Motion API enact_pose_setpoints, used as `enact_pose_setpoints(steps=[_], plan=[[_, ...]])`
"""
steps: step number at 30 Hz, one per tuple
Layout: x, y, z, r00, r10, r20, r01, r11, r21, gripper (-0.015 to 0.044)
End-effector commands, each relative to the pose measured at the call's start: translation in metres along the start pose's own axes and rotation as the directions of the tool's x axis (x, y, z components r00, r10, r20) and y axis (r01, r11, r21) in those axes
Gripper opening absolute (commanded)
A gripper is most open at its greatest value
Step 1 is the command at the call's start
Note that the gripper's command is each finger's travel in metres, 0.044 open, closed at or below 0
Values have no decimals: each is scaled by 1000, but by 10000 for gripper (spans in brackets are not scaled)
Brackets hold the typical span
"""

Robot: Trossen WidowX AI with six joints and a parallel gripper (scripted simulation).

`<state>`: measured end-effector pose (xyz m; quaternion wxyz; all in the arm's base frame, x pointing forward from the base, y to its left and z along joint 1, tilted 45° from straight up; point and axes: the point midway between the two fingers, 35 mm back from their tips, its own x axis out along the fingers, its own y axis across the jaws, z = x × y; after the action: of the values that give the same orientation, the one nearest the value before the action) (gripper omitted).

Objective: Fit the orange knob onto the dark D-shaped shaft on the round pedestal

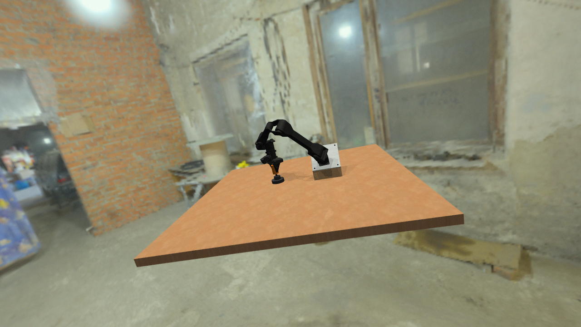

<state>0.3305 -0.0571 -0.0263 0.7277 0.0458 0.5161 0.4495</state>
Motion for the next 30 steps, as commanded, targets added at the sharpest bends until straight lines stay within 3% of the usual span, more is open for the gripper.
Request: enact_pose_setpoints(steps=[1, 9, 30], plan=[[-4, 1, 0, 1000, -2, 3, 2, 1000, -5, 0], [-2, 4, -3, 1000, -2, 3, 3, 978, -210, 0], [-2, 0, 0, 1000, -2, 3, 3, 977, -213, 0]])
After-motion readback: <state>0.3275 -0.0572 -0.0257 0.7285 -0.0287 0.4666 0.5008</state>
